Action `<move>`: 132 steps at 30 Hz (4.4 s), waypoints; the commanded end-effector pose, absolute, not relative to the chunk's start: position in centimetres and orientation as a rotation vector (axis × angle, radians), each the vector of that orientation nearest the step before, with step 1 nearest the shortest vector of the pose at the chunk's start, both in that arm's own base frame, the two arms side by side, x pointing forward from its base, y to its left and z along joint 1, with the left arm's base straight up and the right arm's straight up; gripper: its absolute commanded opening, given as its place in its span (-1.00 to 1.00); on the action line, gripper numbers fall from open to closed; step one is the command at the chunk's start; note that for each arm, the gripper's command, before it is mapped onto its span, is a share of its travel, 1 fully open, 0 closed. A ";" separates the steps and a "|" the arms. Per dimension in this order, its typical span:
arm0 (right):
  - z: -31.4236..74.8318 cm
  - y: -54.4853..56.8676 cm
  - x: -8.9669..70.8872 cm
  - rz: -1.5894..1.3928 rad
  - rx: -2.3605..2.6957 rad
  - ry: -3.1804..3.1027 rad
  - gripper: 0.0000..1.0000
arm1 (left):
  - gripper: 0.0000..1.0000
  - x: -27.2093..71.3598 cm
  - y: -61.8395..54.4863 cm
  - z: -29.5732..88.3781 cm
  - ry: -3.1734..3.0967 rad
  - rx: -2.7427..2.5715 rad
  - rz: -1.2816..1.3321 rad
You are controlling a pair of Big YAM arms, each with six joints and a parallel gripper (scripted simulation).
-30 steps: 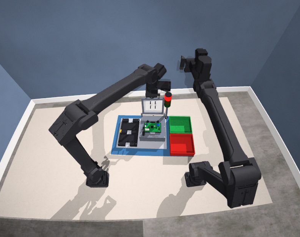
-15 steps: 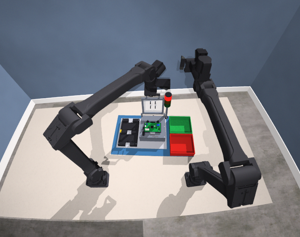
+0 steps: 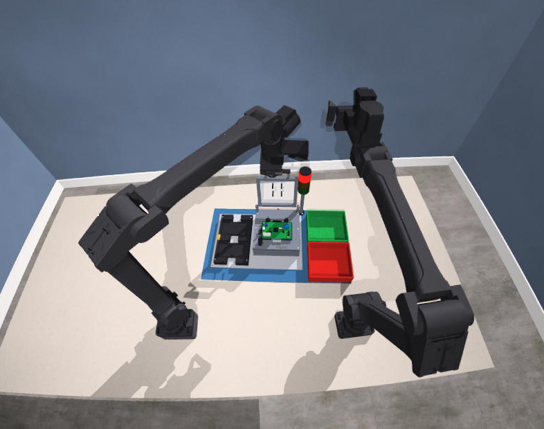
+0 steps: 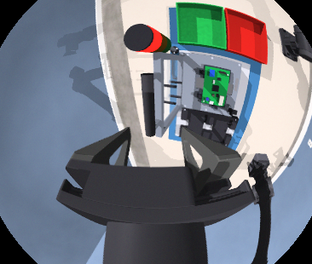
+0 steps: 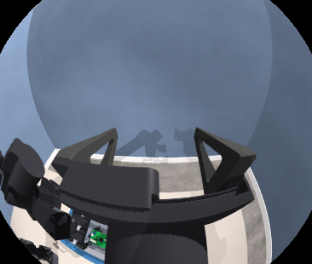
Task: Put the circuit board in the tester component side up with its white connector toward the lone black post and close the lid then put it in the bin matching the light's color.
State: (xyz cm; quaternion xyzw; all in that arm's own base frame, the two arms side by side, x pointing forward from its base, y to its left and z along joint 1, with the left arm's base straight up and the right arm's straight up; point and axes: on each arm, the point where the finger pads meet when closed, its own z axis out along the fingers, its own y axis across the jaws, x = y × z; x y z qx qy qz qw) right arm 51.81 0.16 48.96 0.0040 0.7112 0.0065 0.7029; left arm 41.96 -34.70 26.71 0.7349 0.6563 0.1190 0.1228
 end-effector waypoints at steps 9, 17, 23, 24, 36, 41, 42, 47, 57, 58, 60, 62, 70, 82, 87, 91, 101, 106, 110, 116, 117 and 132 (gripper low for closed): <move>49.8 0.0 51.8 0.000 0.000 1.560 1.00 | 0.96 41.2 -38.7 25.7 1.865 2.075 0.278; 49.8 0.0 51.8 0.000 0.000 1.560 1.00 | 0.96 34.6 -44.6 17.7 1.760 2.150 0.084; 49.8 0.0 51.8 0.000 0.000 1.560 1.00 | 0.96 33.4 -40.1 11.4 1.929 2.251 0.061; 49.8 0.0 51.8 0.000 0.000 1.560 1.00 | 0.96 33.1 -38.6 9.5 1.987 2.276 0.048; 49.8 0.0 51.8 0.000 0.000 1.560 1.00 | 0.96 32.8 -35.4 6.3 2.129 2.303 -0.005; 49.8 0.0 51.8 0.000 0.000 1.560 1.00 | 0.96 32.9 -35.3 6.3 2.129 2.302 0.000; 49.8 0.0 51.8 0.000 0.000 1.560 1.00 | 0.96 32.9 -35.3 6.3 2.129 2.302 0.000; 49.8 0.0 51.8 0.000 0.000 1.560 1.00 | 0.96 33.5 -37.0 6.7 2.089 2.285 0.000; 49.8 0.0 51.8 0.000 0.000 1.560 1.00 | 0.96 33.2 -36.2 3.8 2.132 2.306 0.000; 49.8 0.0 51.8 0.000 0.000 1.560 1.00 | 0.96 33.2 -36.2 3.6 2.132 2.306 0.000; 49.8 0.0 51.8 0.000 0.000 1.560 1.00 | 0.96 33.2 -36.2 3.3 2.132 2.306 0.000; 49.8 0.0 51.8 0.000 0.000 1.560 1.00 | 0.96 33.2 -36.2 3.0 2.132 2.306 0.000; 49.8 0.0 51.8 0.000 0.000 1.560 1.00 | 0.96 33.3 -36.3 3.3 2.120 2.293 0.000; 49.8 0.0 51.8 0.000 0.000 1.560 1.00 | 0.72 33.2 -36.2 3.4 2.113 2.310 0.000; 49.8 0.0 51.8 0.000 0.000 1.560 1.00 | 0.64 33.2 -36.2 3.4 2.113 2.310 0.000; 49.8 0.0 51.8 0.000 0.000 1.560 1.00 | 0.55 33.2 -36.2 3.4 2.113 2.310 0.000; 49.8 0.0 51.8 0.000 0.000 1.560 1.00 | -0.52 33.3 -36.4 4.0 2.111 2.283 0.000; 49.8 0.0 51.8 0.000 0.000 1.560 1.00 | 0.16 33.1 -36.2 3.4 2.113 2.310 0.000; 49.8 0.0 51.8 0.000 0.000 1.560 1.00 | 0.36 34.2 -37.4 5.5 2.068 2.262 0.000; 49.8 0.0 51.8 0.000 0.000 1.560 1.00 | 0.36 34.6 -37.9 7.0 2.047 2.238 0.000; 49.8 0.0 51.8 0.000 0.000 1.560 1.00 | 0.36 34.5 -37.8 7.2 2.050 2.242 0.000; 49.8 0.0 51.8 0.000 0.000 1.560 1.00 | 0.36 33.6 -36.7 7.2 2.117 2.289 0.004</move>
